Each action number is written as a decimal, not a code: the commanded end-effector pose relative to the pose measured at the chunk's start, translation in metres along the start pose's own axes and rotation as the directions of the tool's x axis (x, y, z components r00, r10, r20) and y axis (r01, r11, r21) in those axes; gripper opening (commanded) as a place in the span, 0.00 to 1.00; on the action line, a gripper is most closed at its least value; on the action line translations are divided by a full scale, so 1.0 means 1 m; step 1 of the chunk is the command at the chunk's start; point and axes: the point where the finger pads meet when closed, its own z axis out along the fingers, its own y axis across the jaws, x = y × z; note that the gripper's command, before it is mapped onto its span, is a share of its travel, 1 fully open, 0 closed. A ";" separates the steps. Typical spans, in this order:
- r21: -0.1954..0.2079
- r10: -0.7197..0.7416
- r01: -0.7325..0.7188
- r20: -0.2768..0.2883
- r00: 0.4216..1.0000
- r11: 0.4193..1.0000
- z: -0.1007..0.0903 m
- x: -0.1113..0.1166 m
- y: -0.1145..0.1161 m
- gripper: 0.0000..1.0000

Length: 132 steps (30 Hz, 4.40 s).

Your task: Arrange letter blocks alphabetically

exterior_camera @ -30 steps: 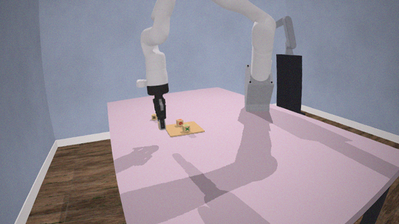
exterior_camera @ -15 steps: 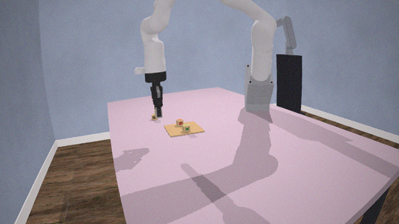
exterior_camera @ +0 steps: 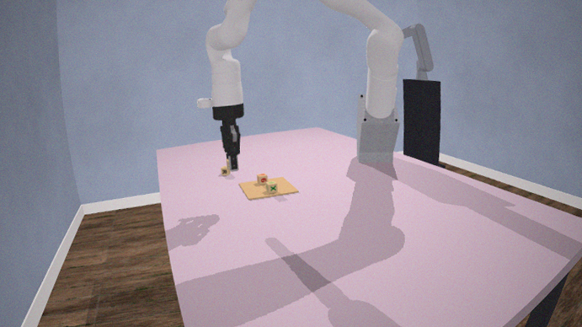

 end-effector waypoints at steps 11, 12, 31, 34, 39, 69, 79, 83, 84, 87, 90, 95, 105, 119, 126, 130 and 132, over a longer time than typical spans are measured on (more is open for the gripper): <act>0.003 -0.247 0.247 0.023 0.969 0.969 0.001 -0.025 0.025 0.21; 0.004 -0.282 0.282 0.025 0.959 0.960 0.001 -0.028 0.028 0.21; 0.031 -0.857 0.856 0.021 0.516 0.516 0.001 -0.084 0.075 0.21; 0.030 -0.898 0.897 0.016 0.441 0.441 0.000 -0.089 0.079 0.21; 0.023 -0.955 0.955 0.007 0.296 0.296 -0.001 -0.098 0.086 0.21; -0.008 -0.999 0.999 -0.003 -0.033 -0.033 -0.003 -0.113 0.099 0.21; -0.008 -0.999 0.999 -0.003 -0.033 -0.033 -0.001 -0.113 0.099 0.21; -0.007 -0.999 0.999 -0.003 -0.033 -0.033 0.005 -0.113 0.099 0.21; -0.007 -0.999 0.999 -0.003 -0.033 -0.033 0.007 -0.113 0.099 0.21; -0.007 -0.999 0.999 -0.003 -0.033 -0.033 0.010 -0.113 0.099 0.21; -0.007 -0.999 0.999 -0.003 -0.033 -0.033 0.019 -0.113 0.099 0.21; -0.007 -0.999 0.999 -0.003 -0.033 -0.033 0.039 -0.112 0.099 0.21; -0.007 -0.999 0.999 -0.003 -0.033 -0.033 0.069 -0.112 0.100 0.21; -0.007 -0.999 0.999 -0.003 -0.033 -0.033 0.091 -0.112 0.100 0.21; -0.007 -0.999 0.999 -0.003 -0.033 -0.033 0.092 -0.112 0.100 0.21; -0.007 -0.999 0.999 -0.003 -0.033 -0.033 0.092 -0.112 0.100 0.21; -0.007 -0.999 0.999 -0.003 -0.033 -0.033 0.092 -0.112 0.100 0.21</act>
